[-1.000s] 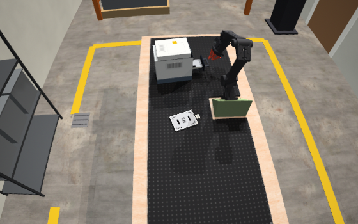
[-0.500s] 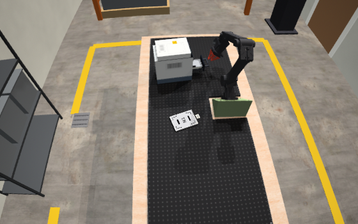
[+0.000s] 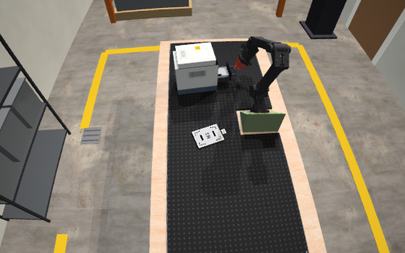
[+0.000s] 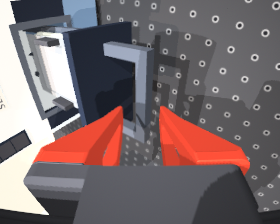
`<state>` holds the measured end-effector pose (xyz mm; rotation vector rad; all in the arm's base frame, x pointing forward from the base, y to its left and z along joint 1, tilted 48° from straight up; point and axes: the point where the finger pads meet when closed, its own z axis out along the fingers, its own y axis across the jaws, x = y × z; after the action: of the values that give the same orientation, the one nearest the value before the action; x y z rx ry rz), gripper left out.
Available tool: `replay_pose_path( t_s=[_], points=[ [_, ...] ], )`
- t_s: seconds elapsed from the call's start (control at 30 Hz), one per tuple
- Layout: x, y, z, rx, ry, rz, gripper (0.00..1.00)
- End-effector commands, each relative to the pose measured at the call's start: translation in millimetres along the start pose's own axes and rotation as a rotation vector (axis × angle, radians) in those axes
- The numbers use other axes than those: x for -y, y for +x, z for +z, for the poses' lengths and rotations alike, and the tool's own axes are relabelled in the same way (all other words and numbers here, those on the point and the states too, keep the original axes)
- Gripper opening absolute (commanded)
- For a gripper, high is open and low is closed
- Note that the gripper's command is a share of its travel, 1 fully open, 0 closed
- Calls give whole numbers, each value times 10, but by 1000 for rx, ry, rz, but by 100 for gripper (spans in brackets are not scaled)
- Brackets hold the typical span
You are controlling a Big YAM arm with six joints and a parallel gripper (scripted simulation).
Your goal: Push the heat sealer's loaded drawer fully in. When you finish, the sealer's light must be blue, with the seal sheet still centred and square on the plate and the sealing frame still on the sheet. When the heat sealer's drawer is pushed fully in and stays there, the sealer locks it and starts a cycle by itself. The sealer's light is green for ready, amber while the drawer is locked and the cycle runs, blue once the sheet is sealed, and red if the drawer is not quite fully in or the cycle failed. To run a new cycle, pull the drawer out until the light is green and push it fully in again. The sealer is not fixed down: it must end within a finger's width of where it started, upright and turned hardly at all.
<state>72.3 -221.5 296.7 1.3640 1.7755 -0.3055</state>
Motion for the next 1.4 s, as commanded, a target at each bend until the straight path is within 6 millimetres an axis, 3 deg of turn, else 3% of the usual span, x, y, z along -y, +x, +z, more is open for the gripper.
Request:
replay_pose_path(
  t_s=[0.0,1.37],
  points=[
    [2,-8,51,0,-3,10,30],
    [-2,-6,297,2,-3,10,30]
  ],
)
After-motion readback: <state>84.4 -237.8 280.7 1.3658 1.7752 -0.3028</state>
